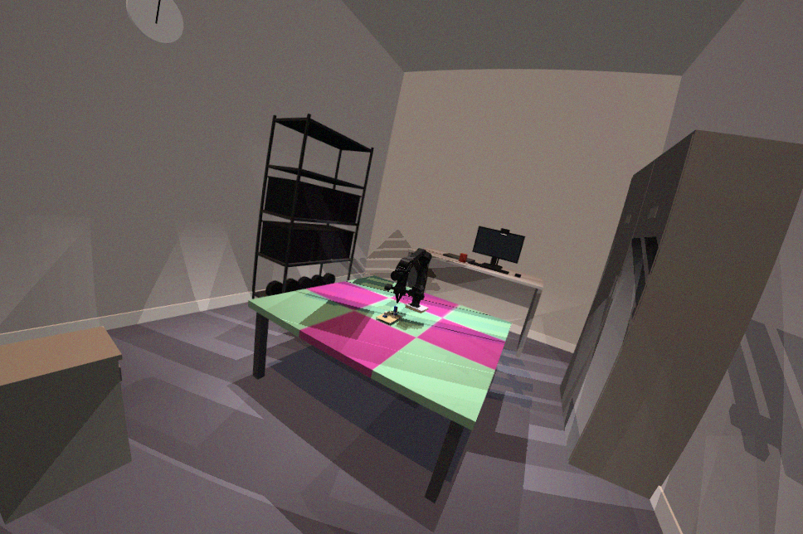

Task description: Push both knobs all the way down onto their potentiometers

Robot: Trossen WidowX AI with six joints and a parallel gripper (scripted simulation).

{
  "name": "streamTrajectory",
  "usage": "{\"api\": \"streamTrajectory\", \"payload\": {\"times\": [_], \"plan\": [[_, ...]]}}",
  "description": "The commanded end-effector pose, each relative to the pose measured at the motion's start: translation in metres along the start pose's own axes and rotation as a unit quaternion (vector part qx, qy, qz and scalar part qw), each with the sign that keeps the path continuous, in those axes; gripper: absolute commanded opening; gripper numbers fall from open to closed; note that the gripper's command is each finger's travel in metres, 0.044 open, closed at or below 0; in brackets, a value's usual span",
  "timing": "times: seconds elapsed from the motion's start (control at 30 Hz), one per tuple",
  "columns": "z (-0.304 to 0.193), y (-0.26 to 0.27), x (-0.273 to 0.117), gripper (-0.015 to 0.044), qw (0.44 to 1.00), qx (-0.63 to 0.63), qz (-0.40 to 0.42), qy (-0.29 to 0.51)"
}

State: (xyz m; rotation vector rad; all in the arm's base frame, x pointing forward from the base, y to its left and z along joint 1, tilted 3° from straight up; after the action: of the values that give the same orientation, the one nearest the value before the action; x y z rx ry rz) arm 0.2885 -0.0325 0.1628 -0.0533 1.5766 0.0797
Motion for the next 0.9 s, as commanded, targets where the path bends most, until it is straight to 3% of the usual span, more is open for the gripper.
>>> {"api": "streamTrajectory", "payload": {"times": [0.0,0.87], "plan": [[-0.001,0.0,0.009,0.0,1.0,-0.003,-0.001,0.007],[-0.002,0.0,0.02,0.0,1.0,-0.003,-0.001,0.007]]}}
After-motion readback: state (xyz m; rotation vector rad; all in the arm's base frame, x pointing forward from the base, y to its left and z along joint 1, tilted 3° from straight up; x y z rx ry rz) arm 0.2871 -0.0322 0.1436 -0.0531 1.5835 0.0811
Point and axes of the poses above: the point midway between the two fingers, 35 mm back from their tips, its own x axis out along the fingers, its own y axis across the jaws, z = x × y, the point moved 6 cm from there along -x, back along the fingers, and after that the axes turned 9 degrees about x, right-handed, at the moved point
